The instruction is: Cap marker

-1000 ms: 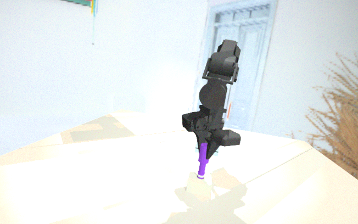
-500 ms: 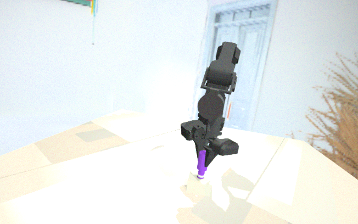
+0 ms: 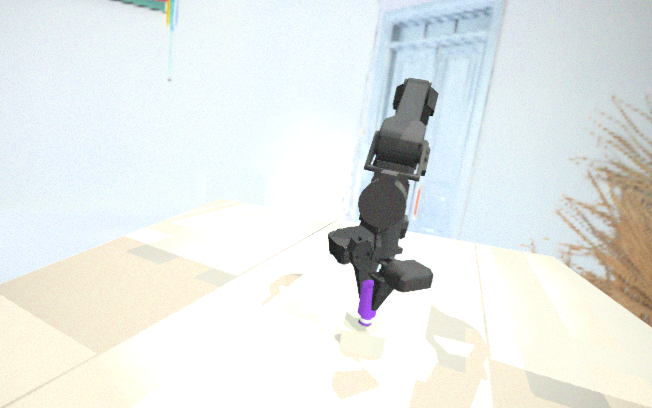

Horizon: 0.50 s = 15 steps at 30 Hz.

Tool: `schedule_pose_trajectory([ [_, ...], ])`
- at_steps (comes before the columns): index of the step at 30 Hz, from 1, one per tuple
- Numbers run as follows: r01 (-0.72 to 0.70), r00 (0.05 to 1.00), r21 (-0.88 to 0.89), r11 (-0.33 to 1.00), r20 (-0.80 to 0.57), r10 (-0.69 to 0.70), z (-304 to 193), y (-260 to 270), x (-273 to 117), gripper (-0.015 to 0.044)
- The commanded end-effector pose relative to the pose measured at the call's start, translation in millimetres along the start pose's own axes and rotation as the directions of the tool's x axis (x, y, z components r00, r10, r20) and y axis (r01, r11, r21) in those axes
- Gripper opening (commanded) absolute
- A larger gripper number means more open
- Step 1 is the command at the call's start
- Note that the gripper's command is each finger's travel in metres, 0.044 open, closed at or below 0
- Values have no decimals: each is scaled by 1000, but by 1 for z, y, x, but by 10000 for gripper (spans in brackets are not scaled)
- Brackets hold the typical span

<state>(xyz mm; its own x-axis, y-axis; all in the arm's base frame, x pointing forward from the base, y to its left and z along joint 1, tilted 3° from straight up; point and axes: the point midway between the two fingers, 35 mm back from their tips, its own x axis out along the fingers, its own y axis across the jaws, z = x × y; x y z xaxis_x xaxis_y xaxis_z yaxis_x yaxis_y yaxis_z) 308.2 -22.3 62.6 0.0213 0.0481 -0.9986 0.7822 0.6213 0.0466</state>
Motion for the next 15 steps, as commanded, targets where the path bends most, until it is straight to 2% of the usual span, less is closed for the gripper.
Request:
schedule_pose_trajectory([
  [1,-1,1000,4,1000,-2,1,0,0,1,0],
  [6,-1,1000,4,1000,-2,1,0,0,1,0],
  [15,0,1000,0,1000,0,0,0,0,0,236],
])
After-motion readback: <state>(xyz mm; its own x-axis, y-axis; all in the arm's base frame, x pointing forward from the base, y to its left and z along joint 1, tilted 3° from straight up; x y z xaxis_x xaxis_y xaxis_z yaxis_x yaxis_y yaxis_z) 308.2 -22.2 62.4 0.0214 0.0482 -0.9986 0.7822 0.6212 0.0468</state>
